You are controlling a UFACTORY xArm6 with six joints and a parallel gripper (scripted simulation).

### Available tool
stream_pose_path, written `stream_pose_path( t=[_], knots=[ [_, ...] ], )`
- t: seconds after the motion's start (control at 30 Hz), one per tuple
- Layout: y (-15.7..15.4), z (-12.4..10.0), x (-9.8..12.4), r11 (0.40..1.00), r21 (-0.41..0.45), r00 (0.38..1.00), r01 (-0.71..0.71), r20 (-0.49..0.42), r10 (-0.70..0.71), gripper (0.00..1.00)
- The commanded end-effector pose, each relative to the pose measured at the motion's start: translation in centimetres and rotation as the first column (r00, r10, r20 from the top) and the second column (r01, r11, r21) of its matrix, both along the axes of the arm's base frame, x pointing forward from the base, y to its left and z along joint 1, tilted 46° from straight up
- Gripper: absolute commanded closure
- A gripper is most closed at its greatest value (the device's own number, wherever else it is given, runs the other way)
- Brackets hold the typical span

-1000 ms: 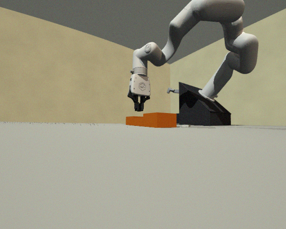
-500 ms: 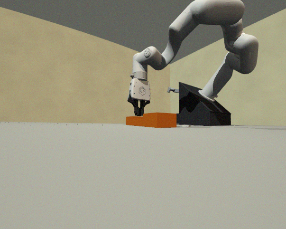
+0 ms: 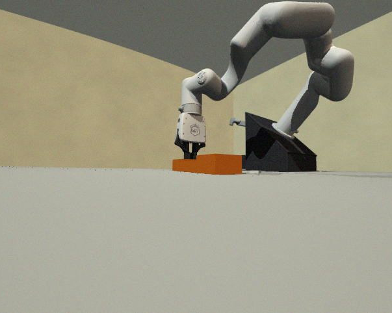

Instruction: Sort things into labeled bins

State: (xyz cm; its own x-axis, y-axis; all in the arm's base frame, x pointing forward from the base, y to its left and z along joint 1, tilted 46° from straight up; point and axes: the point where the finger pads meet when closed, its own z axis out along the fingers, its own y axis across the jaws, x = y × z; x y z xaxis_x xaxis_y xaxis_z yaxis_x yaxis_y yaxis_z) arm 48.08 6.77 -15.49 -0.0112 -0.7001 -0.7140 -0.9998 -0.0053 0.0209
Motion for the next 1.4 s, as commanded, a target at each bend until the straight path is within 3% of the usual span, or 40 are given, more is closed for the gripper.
stream_pose_path(
  t=[0.0,0.13,0.17,0.73,1.37],
  knots=[
    [-0.1,0.0,0.2,1.000,-0.001,1.000,0.002,0.003,-0.002,1.00],
    [-0.1,0.0,0.2,1.000,-0.001,1.000,0.002,0.003,-0.002,1.00],
    [-0.1,0.0,0.2,1.000,-0.001,1.000,0.002,0.003,-0.002,0.70],
    [-0.1,0.0,0.2,1.000,-0.001,1.000,0.002,0.003,-0.002,0.70],
    [-1.7,1.6,0.2,1.000,-0.001,1.000,0.002,0.003,-0.002,0.70]
  ],
)
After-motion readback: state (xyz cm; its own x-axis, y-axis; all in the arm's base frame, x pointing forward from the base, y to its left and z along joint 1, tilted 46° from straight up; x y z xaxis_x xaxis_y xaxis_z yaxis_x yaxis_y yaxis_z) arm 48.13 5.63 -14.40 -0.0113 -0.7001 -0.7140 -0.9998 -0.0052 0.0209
